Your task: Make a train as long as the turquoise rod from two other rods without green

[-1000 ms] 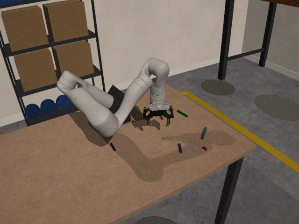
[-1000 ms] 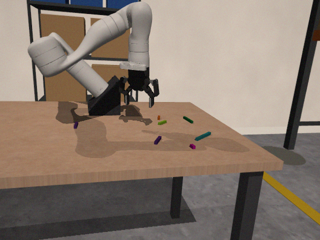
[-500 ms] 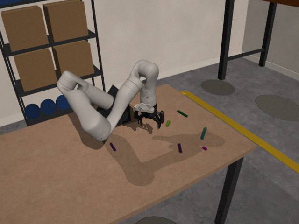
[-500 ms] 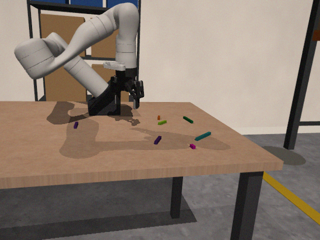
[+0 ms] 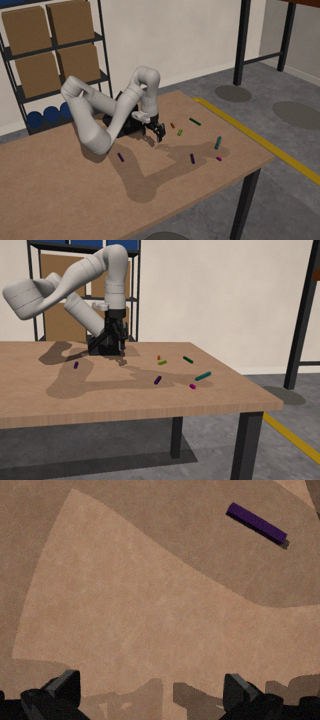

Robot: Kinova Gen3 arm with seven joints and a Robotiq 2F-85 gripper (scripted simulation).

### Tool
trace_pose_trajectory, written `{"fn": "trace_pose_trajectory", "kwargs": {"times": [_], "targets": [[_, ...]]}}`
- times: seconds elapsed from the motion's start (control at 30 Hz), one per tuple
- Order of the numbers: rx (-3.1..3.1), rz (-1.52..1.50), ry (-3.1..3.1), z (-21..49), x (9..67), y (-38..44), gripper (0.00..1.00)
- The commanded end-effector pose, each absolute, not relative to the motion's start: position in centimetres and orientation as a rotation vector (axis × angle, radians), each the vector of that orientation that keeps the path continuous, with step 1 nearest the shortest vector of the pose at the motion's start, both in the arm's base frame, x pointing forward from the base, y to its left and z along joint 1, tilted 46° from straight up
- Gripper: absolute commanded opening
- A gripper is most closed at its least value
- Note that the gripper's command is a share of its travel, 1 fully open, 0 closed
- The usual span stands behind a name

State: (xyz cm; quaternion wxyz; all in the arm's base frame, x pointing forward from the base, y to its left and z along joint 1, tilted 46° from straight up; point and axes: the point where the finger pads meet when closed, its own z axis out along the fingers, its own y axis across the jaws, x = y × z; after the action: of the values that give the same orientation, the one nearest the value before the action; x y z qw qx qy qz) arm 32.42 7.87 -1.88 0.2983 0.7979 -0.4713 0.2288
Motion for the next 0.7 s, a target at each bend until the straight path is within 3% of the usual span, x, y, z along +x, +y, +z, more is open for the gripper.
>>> {"fn": "trace_pose_trajectory", "kwargs": {"times": [0.0, 0.67], "targets": [[2.117, 0.618, -1.265, -1.5, 32.6, 7.5, 1.0], [1.969, 0.76, -1.54, 0.3, 31.9, 4.6, 1.0]]}}
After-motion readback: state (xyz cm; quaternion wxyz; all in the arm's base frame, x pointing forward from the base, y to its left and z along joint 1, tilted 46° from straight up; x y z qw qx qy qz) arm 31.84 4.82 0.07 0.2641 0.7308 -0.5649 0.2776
